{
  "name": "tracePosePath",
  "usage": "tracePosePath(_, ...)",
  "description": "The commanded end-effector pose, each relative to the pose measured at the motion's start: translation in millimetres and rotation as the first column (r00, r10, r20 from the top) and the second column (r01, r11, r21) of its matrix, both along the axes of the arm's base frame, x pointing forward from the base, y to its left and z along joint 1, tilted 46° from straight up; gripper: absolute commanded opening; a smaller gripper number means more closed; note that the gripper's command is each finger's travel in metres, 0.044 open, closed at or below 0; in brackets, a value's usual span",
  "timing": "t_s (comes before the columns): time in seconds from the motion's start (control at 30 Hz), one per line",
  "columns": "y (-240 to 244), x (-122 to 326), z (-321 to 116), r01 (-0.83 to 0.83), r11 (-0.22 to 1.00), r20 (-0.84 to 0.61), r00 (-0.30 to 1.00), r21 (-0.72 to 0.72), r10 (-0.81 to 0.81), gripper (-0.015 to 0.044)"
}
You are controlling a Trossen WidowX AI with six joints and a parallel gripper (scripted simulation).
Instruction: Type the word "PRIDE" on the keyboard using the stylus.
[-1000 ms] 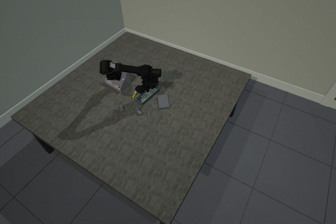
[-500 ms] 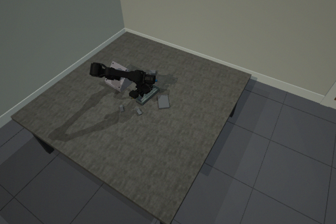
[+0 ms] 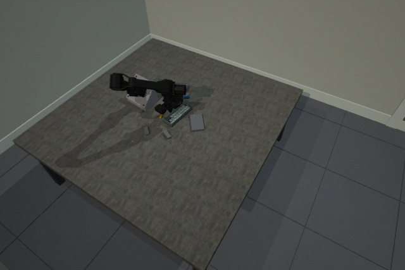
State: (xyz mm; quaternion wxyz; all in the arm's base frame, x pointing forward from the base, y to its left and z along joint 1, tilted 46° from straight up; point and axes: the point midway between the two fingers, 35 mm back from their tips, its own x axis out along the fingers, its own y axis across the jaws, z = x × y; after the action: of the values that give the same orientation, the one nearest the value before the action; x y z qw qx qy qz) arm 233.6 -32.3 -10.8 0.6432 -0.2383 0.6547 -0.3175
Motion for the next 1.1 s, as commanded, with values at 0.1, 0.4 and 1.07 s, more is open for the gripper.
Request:
tracePosePath(0.1, 30.7, 6.3, -30.6, 0.002, 1.0, 0.002, 1.0, 0.009, -0.002, 0.0)
tracePosePath(0.4, 51.5, 6.7, -53.3, 0.003, 1.0, 0.002, 1.0, 0.008, -0.003, 0.0)
tracePosePath(1.07, 92.4, 12.2, -16.3, -0.005, 1.0, 0.009, 1.0, 0.011, 0.005, 0.0026)
